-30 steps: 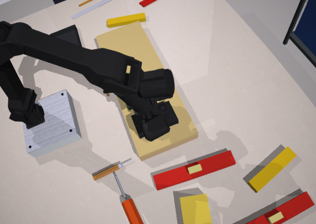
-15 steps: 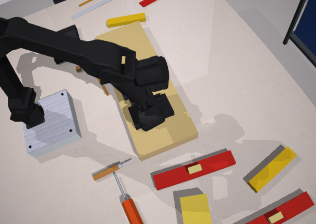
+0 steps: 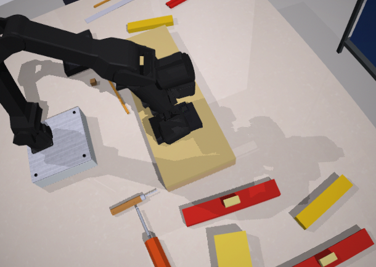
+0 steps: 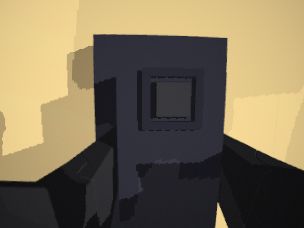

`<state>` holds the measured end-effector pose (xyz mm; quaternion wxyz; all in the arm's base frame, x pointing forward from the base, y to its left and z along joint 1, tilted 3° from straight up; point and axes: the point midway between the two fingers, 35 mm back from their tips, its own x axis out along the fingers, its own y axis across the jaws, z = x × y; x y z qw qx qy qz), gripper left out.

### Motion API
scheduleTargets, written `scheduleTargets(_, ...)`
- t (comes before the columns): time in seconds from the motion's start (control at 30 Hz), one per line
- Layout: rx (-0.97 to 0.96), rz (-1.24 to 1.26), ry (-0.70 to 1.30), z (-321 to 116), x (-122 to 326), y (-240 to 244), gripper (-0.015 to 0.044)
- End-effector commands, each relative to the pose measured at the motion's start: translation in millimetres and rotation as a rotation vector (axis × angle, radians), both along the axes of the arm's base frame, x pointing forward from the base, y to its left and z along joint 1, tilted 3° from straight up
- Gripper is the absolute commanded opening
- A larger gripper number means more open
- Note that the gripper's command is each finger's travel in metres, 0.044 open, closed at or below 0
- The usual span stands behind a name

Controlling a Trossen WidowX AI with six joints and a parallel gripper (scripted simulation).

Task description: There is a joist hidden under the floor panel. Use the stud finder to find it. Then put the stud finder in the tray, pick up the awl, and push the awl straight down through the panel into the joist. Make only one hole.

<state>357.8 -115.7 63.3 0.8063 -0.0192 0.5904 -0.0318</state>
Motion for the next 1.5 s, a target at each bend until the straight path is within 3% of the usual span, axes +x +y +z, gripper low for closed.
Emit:
scheduleTargets(0.0, 0.011, 0.002, -0.001, -1.2, 0.1, 10.3, 0.0)
scheduleTargets(1.47, 0.019, 0.002, -0.002, -6.2, 2.6, 100.0, 0.0)
